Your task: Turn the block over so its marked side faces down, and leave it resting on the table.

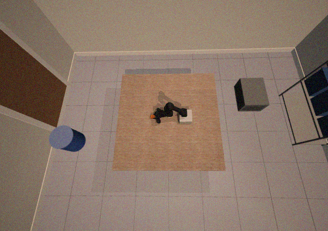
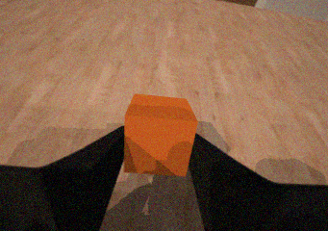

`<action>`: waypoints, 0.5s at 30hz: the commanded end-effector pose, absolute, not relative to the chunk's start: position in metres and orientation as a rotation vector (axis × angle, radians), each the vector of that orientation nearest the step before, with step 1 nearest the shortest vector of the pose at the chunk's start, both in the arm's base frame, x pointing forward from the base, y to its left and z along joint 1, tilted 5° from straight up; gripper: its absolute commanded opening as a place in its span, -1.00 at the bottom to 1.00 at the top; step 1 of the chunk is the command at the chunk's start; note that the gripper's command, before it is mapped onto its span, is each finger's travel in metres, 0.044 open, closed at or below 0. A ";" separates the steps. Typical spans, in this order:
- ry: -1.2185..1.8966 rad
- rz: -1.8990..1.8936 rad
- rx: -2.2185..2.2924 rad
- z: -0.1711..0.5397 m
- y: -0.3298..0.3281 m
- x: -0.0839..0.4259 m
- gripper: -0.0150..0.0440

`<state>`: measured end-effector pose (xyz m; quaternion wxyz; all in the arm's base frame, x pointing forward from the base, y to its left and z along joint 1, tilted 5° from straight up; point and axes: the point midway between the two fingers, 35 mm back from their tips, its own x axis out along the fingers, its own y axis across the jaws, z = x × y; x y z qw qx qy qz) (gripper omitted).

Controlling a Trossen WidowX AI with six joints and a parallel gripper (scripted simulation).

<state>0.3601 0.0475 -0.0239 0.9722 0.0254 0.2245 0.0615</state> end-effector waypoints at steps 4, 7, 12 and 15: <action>0.454 0.119 0.055 -0.025 0.047 0.358 -0.49; 0.454 0.119 0.055 -0.025 0.047 0.358 -0.40; 0.454 0.119 0.055 -0.025 0.047 0.358 0.04; 0.454 0.119 0.055 -0.025 0.047 0.358 0.31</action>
